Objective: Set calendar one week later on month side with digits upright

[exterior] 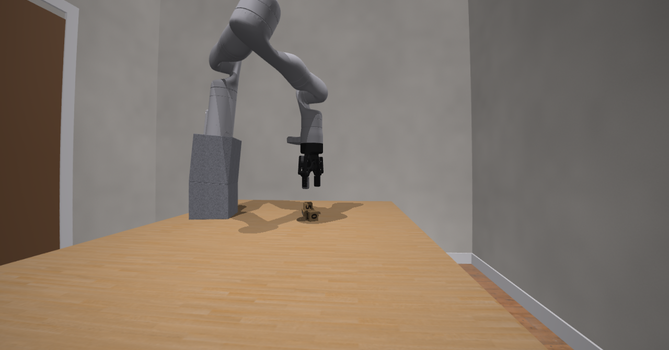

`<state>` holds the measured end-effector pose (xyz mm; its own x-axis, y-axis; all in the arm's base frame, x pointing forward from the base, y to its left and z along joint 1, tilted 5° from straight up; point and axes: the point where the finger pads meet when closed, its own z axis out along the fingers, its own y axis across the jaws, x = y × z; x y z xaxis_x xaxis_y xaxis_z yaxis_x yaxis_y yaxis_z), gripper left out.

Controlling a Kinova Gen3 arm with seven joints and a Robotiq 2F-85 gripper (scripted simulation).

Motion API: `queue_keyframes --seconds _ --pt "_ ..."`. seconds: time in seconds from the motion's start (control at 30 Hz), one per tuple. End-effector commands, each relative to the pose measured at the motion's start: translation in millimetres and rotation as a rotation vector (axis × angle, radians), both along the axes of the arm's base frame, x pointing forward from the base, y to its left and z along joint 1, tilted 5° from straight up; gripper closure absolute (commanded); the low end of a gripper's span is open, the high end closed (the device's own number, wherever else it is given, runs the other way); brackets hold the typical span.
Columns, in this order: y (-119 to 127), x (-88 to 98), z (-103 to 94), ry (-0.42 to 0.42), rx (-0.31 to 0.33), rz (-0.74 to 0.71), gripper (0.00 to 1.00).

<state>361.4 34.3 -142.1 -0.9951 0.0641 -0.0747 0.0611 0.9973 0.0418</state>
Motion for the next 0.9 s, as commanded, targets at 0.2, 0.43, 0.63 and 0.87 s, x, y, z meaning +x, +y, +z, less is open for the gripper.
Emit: queue_keyframes --seconds 0.2,0.43,0.63,0.87 --pt "-0.9 1.7 -0.1 -0.014 -0.028 0.317 0.00" --pt "-1.2 1.6 -0.9 -0.020 -0.042 0.498 0.00" --pt "-1.7 1.5 -1.8 -0.026 -0.056 0.682 0.00" --pt "-2.4 1.5 -2.3 -0.031 -0.068 0.831 0.00"
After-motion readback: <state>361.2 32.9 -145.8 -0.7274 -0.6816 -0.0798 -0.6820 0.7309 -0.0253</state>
